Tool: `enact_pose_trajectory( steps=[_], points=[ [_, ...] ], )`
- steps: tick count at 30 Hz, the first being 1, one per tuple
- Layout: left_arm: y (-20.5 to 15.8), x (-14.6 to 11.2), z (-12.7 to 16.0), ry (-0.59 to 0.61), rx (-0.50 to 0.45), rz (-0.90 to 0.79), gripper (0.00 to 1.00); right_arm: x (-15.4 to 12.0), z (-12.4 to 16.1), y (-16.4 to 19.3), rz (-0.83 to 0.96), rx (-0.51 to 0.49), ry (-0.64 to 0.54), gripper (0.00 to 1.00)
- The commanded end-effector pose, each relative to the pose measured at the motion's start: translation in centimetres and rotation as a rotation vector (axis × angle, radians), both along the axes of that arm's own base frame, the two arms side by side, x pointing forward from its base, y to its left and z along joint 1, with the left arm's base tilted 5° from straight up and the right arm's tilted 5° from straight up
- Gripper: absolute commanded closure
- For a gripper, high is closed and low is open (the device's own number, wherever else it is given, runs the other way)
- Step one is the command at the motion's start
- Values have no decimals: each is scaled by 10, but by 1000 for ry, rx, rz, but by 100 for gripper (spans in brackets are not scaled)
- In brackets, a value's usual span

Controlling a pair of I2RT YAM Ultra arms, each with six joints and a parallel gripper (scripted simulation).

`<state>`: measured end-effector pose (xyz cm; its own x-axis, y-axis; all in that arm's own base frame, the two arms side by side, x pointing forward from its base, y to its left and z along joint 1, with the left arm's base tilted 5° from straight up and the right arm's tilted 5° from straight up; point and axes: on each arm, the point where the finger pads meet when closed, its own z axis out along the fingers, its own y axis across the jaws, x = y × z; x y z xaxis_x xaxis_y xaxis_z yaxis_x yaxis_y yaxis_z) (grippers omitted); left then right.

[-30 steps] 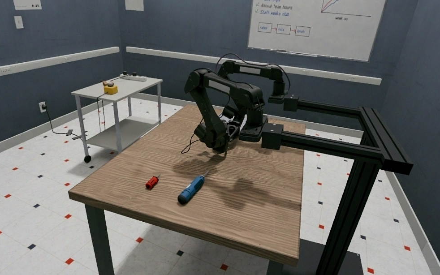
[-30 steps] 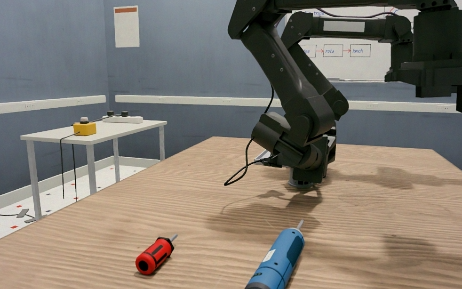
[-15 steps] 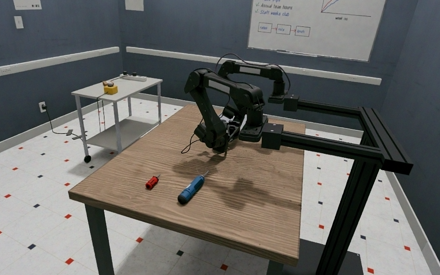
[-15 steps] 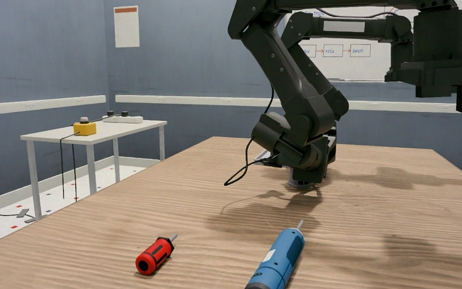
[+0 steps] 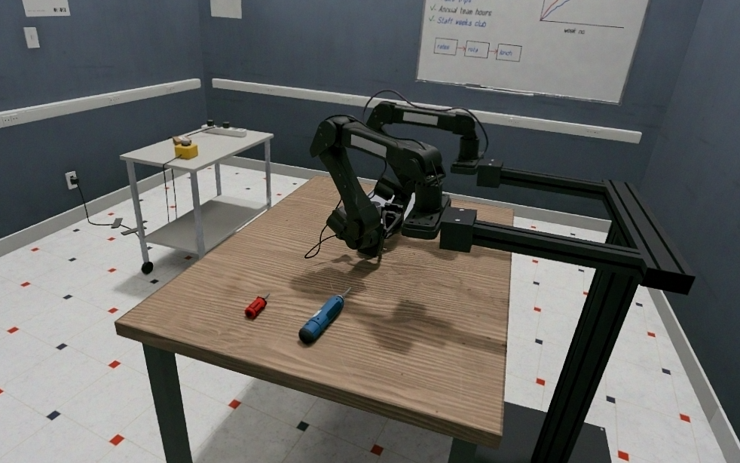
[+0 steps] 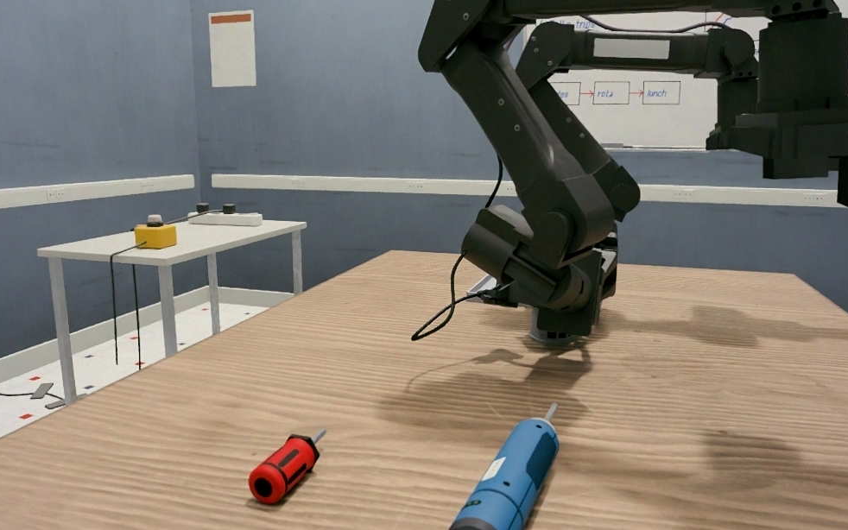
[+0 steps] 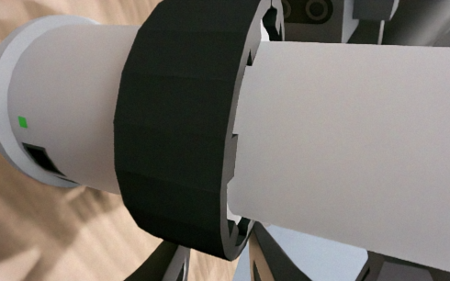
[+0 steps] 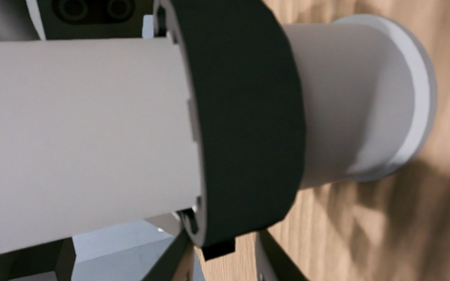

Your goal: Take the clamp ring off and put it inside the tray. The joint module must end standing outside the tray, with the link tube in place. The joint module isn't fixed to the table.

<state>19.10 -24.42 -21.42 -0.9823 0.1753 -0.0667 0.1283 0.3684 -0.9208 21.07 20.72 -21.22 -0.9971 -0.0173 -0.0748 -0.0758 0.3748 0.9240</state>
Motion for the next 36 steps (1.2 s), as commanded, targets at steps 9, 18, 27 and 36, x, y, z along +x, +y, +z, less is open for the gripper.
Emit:
enact_pose_trajectory(
  steps=[9, 18, 27, 36],
  points=[
    [-2, 1, 4, -15, -7, -8, 78, -1, 2, 2, 12, 6, -12, 78],
    [-2, 1, 4, -15, -7, -8, 78, -1, 2, 2, 12, 6, -12, 78],
    [-2, 1, 4, -15, -7, -8, 82, -1, 2, 2, 12, 6, -12, 82],
    [-2, 1, 4, -15, -7, -8, 82, -1, 2, 2, 12, 6, -12, 82]
  ],
)
